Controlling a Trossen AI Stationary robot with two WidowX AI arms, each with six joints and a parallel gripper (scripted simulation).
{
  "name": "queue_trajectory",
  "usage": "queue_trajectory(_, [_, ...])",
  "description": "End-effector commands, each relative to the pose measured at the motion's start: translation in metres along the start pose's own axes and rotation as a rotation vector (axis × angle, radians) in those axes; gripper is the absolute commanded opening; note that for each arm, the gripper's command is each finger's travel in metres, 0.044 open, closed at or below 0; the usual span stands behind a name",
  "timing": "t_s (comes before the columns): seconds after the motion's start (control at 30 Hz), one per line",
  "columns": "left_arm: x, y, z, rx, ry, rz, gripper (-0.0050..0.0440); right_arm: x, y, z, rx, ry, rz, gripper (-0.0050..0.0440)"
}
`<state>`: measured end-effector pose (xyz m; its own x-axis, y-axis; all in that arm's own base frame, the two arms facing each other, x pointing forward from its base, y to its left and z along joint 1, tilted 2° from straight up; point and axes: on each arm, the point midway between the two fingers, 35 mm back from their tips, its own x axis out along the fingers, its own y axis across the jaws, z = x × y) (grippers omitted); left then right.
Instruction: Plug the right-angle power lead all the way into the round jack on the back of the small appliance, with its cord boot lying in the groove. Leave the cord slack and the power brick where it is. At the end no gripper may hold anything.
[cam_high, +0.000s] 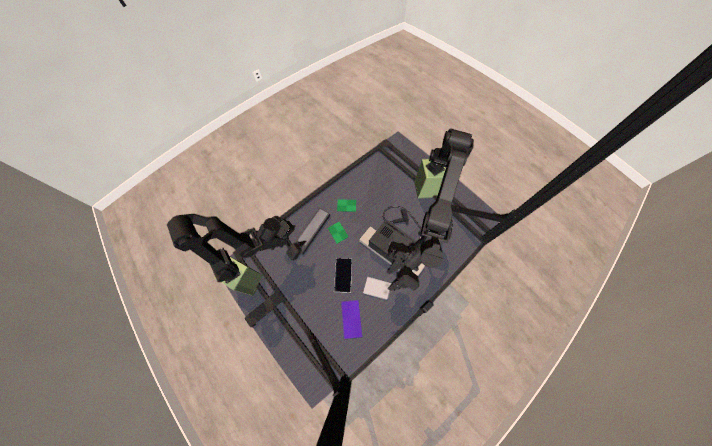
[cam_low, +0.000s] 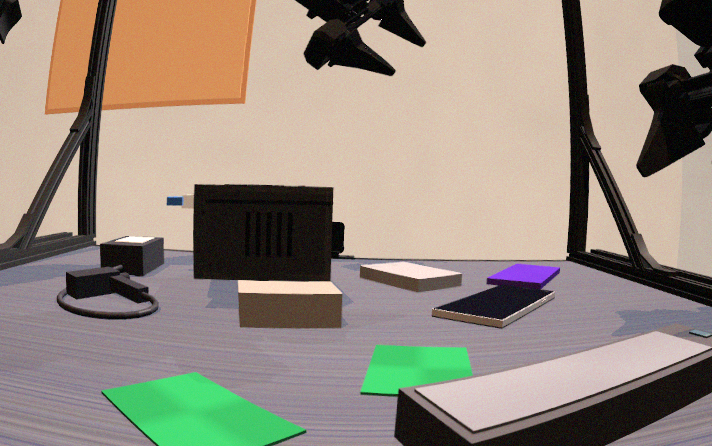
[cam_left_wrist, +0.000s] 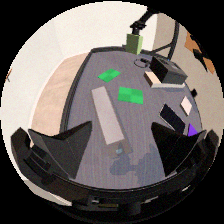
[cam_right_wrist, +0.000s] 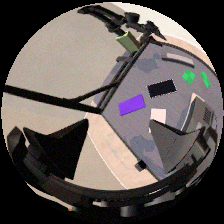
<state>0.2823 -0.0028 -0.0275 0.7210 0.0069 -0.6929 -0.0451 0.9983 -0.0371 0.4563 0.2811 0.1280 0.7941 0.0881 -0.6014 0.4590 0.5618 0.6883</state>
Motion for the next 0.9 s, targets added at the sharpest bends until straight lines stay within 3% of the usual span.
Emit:
queue_trajectory(0.0, [0.001, 0.003, 0.001, -0.013, -0.001, 0.009, 0.04, 0.002, -0.015, 0.009, -0.079, 0.013, -0.022, 0.04])
queue_trajectory(0.43, [0.003, 0.013, 0.007, -0.077, -0.012, 0.037, 0.04, 0.019, -0.108, 0.059, -0.464, 0.095, -0.166, 0.04])
queue_trajectory(0.5, [0.003, 0.013, 0.007, -0.077, -0.012, 0.037, 0.04, 0.019, -0.108, 0.059, -0.464, 0.095, -0.166, 0.04])
queue_trajectory(0.87, [0.002, 0.027, 0.013, -0.171, -0.031, 0.068, 0.04, 0.01, -0.207, 0.101, -0.749, 0.228, -0.271, 0.04])
